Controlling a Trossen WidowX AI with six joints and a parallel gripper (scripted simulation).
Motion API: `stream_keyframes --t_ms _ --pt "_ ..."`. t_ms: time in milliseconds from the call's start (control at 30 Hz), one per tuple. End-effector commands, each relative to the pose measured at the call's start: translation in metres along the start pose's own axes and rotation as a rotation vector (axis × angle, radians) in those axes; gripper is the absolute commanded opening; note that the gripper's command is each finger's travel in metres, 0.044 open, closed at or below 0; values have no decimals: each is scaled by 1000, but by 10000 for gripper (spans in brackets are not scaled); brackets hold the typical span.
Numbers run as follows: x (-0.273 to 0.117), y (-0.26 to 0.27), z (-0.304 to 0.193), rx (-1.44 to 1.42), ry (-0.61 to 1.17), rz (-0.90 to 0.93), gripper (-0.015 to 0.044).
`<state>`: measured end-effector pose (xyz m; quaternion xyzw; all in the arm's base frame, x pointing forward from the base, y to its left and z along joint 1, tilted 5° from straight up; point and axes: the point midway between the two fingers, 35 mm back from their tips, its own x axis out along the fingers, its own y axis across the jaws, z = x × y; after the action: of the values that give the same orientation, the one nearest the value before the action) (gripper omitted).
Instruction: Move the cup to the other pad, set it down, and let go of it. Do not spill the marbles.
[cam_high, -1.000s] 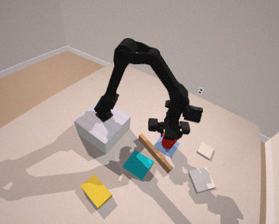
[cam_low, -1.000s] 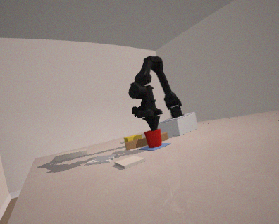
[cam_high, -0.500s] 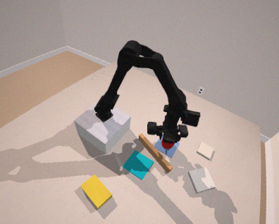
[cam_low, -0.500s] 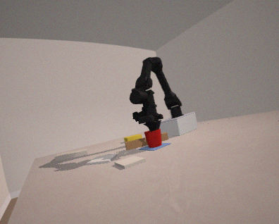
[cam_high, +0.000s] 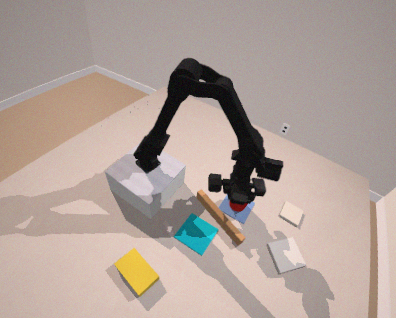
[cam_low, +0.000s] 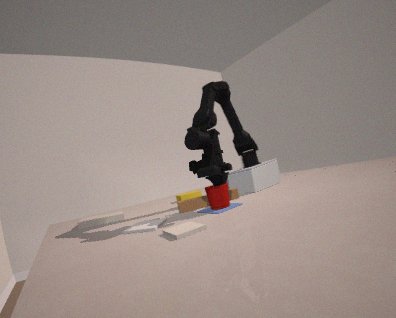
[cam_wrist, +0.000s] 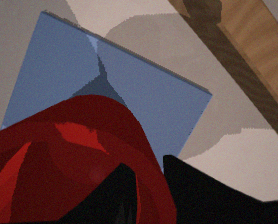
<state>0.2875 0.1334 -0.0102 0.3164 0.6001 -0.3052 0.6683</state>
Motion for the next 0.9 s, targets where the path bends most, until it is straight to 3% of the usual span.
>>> stream_keyframes --t_ms 0,333,867 --pt "0 0 0 0 0 1 36" --pt "-5 1 0 0 0 1 0" --pt "-64 -3 -1 -3 -2 -4 0"
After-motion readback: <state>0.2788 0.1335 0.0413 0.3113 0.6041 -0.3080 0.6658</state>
